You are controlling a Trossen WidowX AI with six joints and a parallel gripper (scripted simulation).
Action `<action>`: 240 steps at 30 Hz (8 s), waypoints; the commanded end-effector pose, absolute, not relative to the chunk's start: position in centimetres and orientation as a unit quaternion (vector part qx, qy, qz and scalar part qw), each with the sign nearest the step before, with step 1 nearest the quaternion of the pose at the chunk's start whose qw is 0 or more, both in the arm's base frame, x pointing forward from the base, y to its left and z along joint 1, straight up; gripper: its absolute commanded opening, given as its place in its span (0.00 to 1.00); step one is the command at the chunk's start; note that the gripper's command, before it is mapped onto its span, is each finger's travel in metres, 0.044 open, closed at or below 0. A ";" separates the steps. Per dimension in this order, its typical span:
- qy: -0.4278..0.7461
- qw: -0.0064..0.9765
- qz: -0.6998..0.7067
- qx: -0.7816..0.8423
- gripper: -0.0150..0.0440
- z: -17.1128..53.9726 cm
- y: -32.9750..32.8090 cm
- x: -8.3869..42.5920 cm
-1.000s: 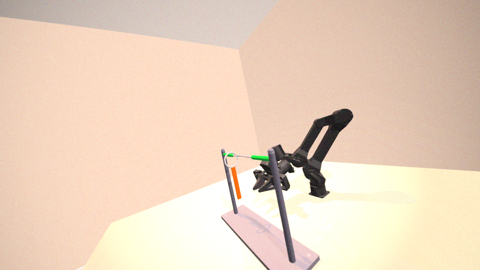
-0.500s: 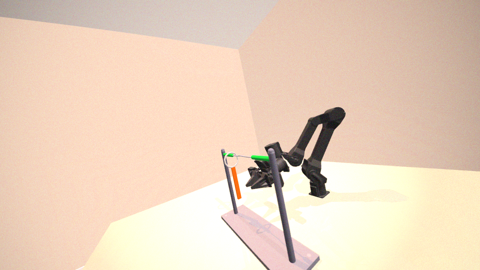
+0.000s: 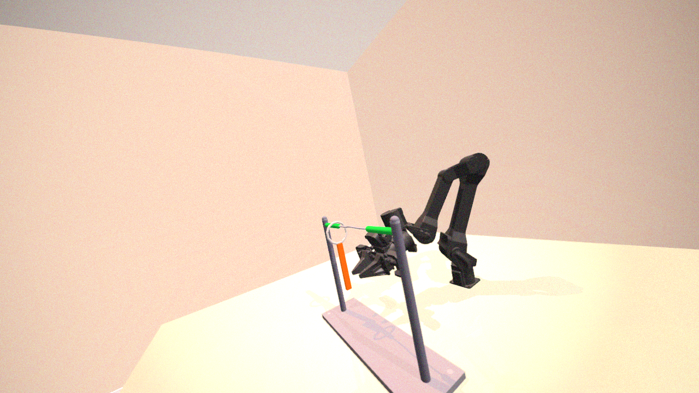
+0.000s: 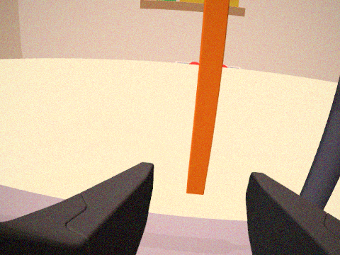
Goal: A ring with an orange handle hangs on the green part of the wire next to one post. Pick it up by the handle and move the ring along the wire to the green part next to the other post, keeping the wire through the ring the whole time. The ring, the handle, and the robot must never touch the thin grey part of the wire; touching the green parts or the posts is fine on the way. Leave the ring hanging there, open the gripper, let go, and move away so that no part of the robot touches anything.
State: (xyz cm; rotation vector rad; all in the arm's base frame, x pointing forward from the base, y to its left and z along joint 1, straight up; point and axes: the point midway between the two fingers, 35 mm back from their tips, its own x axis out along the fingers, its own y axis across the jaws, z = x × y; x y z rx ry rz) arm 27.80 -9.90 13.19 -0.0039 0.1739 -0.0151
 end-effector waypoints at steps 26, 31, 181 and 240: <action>0.080 0.997 -0.010 -0.004 0.53 12.8 -10.1 32.4; 0.079 0.997 -0.010 -0.003 0.53 12.5 -9.9 33.1; 0.085 0.996 -0.018 0.015 0.00 14.0 -4.7 33.4; 0.087 0.995 0.035 -0.033 0.00 14.1 0.2 33.6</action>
